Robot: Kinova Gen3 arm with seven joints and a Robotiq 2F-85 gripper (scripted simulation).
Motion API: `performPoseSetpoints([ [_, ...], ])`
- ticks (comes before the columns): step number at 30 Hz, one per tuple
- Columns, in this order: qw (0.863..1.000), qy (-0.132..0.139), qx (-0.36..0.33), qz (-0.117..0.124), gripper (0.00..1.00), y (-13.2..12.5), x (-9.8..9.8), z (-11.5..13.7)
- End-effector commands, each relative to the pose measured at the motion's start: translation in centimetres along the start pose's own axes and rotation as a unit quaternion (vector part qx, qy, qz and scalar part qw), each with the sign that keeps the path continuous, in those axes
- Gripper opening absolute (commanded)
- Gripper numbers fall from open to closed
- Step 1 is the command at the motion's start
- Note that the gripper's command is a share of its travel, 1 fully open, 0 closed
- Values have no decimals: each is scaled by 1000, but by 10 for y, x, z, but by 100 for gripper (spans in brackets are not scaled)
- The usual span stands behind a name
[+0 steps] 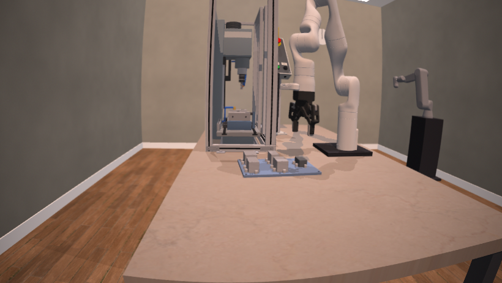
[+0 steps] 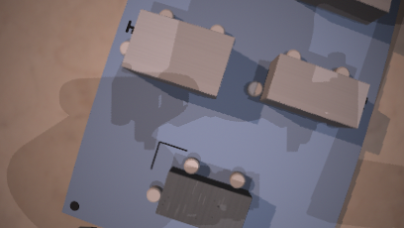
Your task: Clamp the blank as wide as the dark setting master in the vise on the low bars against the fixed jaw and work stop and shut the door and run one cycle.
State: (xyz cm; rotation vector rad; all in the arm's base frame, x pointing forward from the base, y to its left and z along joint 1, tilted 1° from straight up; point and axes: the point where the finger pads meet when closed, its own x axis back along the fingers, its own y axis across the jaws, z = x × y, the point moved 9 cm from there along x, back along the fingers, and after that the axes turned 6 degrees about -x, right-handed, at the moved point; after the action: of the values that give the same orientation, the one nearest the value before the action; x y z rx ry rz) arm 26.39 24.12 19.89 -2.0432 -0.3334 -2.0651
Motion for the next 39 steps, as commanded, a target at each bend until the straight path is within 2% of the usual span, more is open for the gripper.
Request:
performPoseSetpoints([
  [1,1000,1,-2,-1,100,0,0,0],
  [6,1000,1,-2,-1,100,0,0,0],
  [11,993,1,-116,-1,100,0,0,0],
  [23,993,1,-116,-1,100,0,0,0],
  [28,973,1,-230,-1,100,0,0,0],
  [39,973,1,-230,-1,100,0,0,0],
])
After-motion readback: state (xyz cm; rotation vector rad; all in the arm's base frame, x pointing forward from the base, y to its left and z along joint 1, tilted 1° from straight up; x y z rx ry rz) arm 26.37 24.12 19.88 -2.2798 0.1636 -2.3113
